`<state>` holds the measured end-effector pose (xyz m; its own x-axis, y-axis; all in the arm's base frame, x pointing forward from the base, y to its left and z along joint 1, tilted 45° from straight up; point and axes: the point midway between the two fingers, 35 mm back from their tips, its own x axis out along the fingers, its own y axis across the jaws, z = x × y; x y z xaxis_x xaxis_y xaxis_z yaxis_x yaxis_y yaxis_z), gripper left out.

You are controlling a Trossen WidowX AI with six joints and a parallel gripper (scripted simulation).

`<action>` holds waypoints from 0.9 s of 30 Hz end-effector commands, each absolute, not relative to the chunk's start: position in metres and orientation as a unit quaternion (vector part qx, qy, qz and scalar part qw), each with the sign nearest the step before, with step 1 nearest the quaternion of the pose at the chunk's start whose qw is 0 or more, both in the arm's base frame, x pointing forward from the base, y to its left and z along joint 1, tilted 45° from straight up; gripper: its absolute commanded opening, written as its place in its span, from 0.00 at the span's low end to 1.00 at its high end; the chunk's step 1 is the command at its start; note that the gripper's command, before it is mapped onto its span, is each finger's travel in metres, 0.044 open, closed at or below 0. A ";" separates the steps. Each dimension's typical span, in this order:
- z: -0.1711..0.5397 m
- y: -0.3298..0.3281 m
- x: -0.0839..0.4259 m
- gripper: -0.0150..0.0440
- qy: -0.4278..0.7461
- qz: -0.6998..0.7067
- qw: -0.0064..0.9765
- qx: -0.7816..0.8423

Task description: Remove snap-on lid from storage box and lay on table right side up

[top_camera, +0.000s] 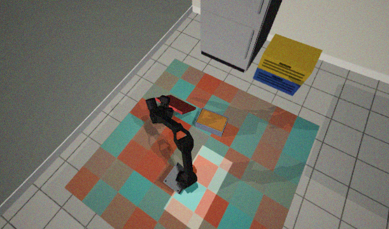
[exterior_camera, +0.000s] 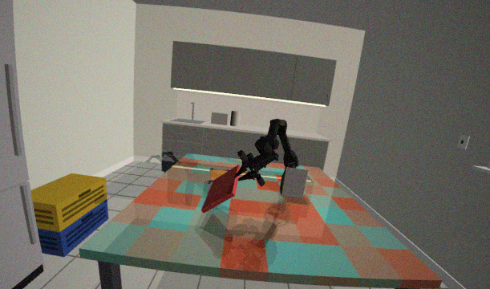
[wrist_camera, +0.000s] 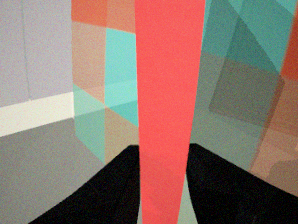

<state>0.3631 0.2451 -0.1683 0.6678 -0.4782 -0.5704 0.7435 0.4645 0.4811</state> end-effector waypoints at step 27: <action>-0.184 0.230 0.361 0.25 0.178 -0.363 0.838 0.367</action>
<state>0.3602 0.2305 -0.1841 0.6687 -0.4789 -0.5688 0.7427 0.4655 0.4813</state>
